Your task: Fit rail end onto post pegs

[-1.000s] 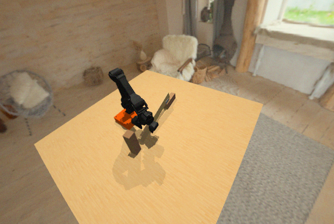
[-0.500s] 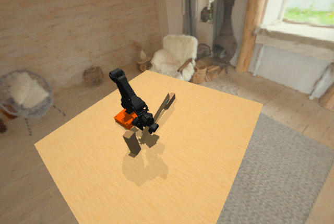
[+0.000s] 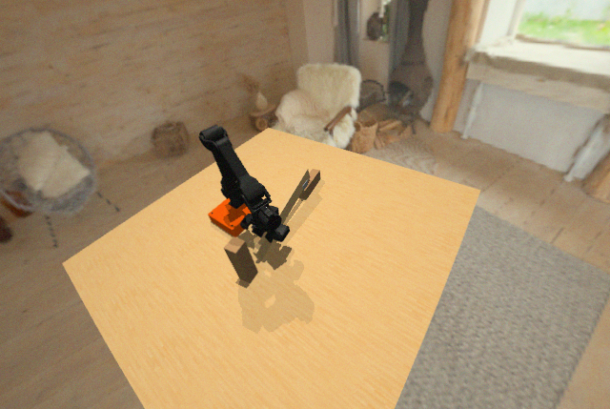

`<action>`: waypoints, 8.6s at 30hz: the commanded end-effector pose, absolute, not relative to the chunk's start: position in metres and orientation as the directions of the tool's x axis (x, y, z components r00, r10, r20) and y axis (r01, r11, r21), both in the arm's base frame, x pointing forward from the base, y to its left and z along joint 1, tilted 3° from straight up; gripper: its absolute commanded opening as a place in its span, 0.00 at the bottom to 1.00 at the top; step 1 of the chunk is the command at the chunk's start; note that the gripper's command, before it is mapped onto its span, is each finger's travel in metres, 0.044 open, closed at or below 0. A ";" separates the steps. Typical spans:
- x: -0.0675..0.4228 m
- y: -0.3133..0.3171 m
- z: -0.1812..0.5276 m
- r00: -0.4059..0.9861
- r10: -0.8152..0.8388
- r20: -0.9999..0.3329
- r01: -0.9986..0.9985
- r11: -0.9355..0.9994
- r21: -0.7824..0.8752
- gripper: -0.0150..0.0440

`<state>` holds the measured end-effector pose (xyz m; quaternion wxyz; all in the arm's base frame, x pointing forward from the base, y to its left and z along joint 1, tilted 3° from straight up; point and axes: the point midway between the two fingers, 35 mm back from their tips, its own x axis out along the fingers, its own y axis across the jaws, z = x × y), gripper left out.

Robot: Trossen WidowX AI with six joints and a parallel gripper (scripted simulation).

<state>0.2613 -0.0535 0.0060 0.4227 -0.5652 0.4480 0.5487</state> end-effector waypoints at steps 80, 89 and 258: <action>0.266 -0.051 0.040 -0.003 -0.039 -0.999 -0.970 -0.244 0.012 0.25; 0.266 -0.051 0.045 -0.003 -0.039 -0.999 -0.970 -0.244 0.012 0.25; 0.270 -0.068 0.056 -0.002 -0.041 -0.999 -0.970 -0.244 0.012 0.25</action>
